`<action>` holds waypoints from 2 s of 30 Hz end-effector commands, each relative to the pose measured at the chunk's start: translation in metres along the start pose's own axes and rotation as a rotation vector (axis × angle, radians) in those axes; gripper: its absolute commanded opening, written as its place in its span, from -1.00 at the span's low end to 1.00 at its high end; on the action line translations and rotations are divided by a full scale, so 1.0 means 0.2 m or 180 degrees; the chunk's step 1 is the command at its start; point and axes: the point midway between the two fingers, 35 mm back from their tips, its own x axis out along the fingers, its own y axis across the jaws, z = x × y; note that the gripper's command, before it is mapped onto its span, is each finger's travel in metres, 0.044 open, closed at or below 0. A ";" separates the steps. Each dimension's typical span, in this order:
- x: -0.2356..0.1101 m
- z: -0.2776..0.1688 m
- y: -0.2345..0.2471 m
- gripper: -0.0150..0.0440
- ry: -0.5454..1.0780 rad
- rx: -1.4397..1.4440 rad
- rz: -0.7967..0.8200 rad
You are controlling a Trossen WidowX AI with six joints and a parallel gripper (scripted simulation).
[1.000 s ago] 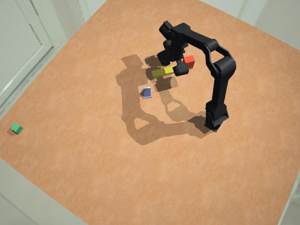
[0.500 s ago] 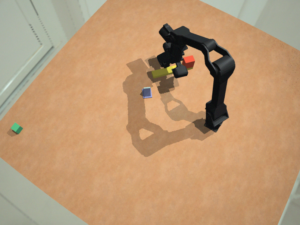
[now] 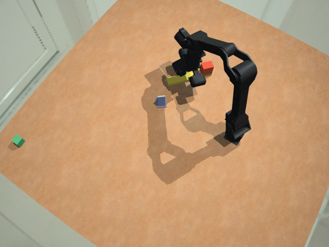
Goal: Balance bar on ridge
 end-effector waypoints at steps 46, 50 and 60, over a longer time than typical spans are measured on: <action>-0.37 0.01 -0.02 -0.49 0.0008 -0.0010 -0.0008; -0.42 0.00 -0.02 -0.49 0.0009 -0.0012 -0.0008; -0.53 0.00 0.00 -0.49 0.0012 -0.0028 -0.0008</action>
